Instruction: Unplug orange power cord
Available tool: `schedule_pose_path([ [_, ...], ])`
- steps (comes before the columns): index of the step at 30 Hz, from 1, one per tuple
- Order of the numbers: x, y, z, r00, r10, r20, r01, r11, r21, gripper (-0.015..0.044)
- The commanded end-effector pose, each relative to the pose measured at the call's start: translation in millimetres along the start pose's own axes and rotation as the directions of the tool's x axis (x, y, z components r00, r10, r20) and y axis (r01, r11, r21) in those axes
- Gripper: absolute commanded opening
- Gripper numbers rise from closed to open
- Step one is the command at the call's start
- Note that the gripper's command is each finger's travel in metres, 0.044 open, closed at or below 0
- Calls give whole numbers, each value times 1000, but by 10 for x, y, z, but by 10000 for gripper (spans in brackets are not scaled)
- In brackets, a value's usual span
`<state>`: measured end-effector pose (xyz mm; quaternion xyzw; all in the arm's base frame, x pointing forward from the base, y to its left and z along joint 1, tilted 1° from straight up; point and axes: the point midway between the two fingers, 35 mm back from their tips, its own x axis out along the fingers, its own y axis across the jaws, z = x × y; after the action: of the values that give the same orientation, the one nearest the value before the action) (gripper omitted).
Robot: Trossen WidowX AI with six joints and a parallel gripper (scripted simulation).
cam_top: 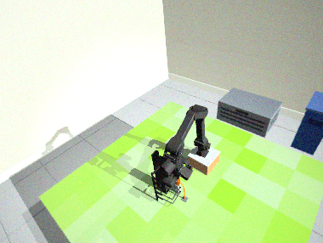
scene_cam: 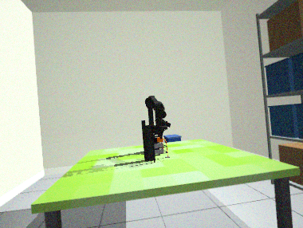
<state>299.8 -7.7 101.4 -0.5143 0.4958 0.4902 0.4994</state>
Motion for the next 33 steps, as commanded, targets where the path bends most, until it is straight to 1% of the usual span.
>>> schedule_pose_path([
  [1,-1,-11,0,1000,-5,0,5,1000,1,68],
  [8,-1,-11,0,1000,-5,0,5,1000,1,21],
  [9,-2,-11,2,1000,-5,0,5,1000,1,0],
  [33,-11,-26,367,1000,-3,6,3,1000,-1,0],
])
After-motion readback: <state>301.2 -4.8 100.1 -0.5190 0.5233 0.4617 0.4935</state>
